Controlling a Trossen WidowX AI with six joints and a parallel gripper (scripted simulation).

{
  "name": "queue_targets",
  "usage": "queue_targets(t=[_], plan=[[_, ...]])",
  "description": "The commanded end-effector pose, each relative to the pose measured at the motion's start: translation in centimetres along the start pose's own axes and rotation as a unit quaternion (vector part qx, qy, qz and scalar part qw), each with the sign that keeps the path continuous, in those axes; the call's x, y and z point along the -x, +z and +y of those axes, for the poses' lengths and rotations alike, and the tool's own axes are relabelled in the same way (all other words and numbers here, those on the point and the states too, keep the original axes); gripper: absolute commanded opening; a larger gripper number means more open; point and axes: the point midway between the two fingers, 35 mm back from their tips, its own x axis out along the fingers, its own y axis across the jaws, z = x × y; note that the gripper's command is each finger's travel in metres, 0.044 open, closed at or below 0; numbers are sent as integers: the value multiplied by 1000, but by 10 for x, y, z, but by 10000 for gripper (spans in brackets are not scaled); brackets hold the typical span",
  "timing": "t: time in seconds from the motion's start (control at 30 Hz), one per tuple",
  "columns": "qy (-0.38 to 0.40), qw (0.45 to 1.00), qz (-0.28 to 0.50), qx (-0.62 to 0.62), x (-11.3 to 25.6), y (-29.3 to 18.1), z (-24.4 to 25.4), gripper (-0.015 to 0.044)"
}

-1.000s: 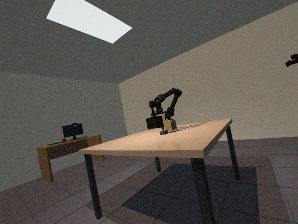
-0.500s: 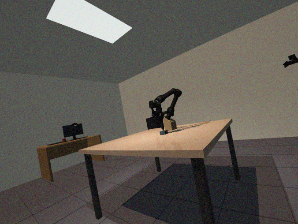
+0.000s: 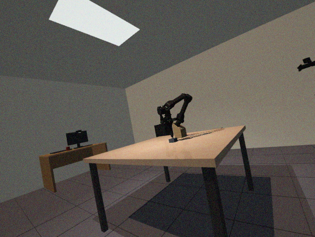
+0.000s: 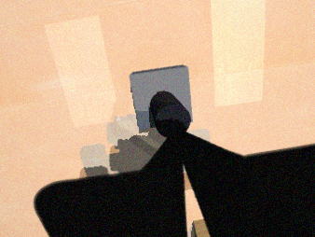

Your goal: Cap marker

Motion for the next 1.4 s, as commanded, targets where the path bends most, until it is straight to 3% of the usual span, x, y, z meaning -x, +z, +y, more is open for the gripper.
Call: queue_targets(t=[0.0,0.8,1.0,1.07,1.23,1.37], plan=[[1,1000,0,-4,-4,0,0,0],[2,1000,0,-4,-39,0,1,0],[-1,1000,-2,2,-33,1,1,0],[-2,1000,-3,1,-24,3,0,0],[-3,1000,-1,-1,46,2,-1,0],[-2,1000,-1,-1,56,1,-1,0]])
